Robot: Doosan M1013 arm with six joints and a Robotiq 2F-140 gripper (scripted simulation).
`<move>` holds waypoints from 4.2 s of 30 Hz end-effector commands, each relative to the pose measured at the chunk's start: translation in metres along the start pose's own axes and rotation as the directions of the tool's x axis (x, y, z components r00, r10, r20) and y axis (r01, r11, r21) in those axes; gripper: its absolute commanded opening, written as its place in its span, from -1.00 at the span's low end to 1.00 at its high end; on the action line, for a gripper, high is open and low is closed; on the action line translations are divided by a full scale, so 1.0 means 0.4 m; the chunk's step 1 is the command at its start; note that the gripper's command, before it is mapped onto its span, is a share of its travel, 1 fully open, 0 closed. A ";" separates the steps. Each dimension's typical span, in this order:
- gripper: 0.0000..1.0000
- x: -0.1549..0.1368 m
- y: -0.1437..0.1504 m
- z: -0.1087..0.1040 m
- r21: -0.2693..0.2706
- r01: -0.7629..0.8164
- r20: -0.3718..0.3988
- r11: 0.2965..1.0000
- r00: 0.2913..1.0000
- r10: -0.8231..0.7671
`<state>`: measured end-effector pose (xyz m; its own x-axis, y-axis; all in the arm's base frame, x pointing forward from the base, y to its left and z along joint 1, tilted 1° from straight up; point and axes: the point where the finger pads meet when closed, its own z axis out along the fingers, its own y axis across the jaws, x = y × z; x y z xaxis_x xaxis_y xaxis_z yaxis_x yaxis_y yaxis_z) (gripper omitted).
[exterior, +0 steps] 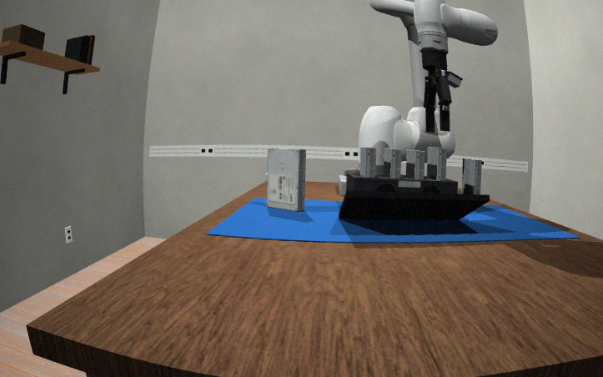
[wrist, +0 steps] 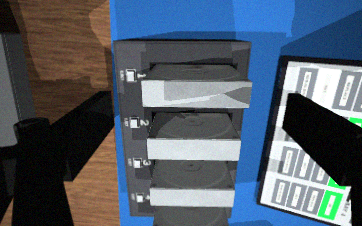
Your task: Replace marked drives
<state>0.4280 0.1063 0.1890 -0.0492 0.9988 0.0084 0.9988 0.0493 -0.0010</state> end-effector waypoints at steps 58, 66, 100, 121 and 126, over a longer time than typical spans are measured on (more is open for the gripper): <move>0.78 -0.001 0.001 0.037 -0.001 0.001 -0.001 1.000 1.000 -0.001; 0.78 -0.002 0.001 0.046 -0.001 0.001 -0.001 1.000 1.000 -0.001; 0.78 -0.002 0.001 0.052 -0.001 0.001 -0.001 1.000 1.000 -0.001; 0.78 -0.002 0.001 0.096 -0.001 0.001 -0.001 1.000 1.000 -0.001; 0.78 -0.002 0.001 0.125 -0.001 0.001 -0.001 1.000 1.000 -0.001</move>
<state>0.4282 0.1057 0.1446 -0.0499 0.9987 0.0089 0.9988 0.0499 -0.0013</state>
